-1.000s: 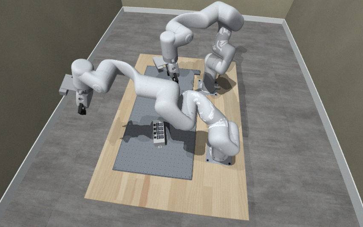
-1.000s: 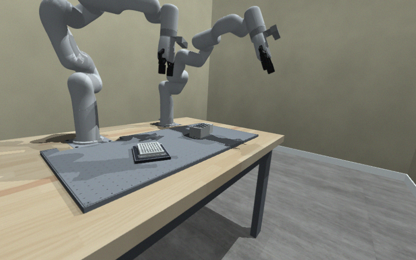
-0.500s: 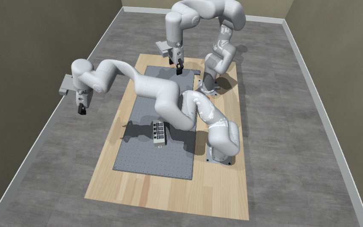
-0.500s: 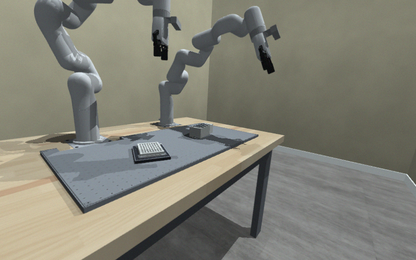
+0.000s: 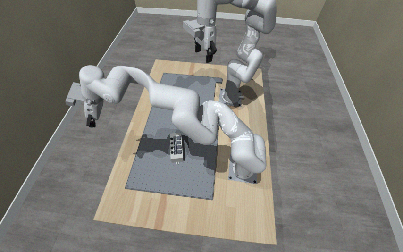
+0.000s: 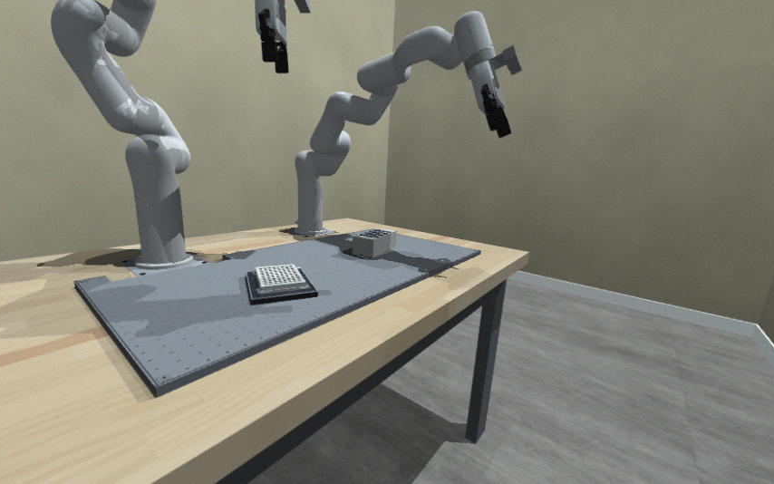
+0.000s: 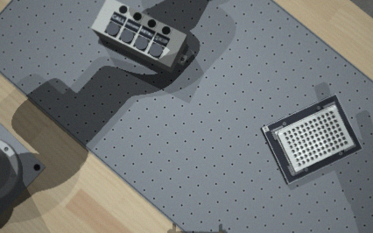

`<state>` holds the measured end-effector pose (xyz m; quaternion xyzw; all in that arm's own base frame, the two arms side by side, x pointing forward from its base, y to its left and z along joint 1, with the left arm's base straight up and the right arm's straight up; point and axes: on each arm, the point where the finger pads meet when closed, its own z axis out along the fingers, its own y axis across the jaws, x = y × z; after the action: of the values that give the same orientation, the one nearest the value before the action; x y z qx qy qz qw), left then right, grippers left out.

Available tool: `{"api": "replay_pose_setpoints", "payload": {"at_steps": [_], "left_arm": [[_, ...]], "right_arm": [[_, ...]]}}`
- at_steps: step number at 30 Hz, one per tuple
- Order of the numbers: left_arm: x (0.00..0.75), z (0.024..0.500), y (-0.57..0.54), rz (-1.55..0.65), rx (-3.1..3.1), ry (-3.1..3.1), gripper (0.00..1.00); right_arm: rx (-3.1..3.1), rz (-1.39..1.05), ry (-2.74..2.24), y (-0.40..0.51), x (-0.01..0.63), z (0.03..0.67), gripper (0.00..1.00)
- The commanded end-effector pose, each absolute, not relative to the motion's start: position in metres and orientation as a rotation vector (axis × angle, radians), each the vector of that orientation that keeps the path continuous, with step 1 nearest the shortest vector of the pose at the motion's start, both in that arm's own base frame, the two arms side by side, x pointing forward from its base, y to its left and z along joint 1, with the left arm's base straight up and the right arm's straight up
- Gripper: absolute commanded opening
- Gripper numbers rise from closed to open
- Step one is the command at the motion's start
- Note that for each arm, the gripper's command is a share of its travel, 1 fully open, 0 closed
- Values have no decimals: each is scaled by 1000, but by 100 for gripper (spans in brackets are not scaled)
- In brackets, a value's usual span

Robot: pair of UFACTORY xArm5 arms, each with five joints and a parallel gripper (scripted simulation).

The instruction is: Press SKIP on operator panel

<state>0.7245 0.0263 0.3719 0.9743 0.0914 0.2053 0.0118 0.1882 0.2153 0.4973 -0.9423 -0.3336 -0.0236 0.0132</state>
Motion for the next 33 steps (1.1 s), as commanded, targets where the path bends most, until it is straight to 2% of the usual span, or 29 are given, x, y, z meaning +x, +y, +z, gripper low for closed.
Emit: {"api": "replay_pose_setpoints", "payload": {"at_steps": [1, 10, 33], "left_arm": [[725, 374, 26, 647, 3037, 285, 100], [725, 374, 26, 647, 3037, 285, 100], [725, 374, 26, 647, 3037, 285, 100]], "right_arm": [[-2903, -112, -1091, 196, 172, 528, 100], [-2849, -169, -1177, 159, 139, 569, 100], [-2792, -230, -1263, 117, 102, 601, 100]]}}
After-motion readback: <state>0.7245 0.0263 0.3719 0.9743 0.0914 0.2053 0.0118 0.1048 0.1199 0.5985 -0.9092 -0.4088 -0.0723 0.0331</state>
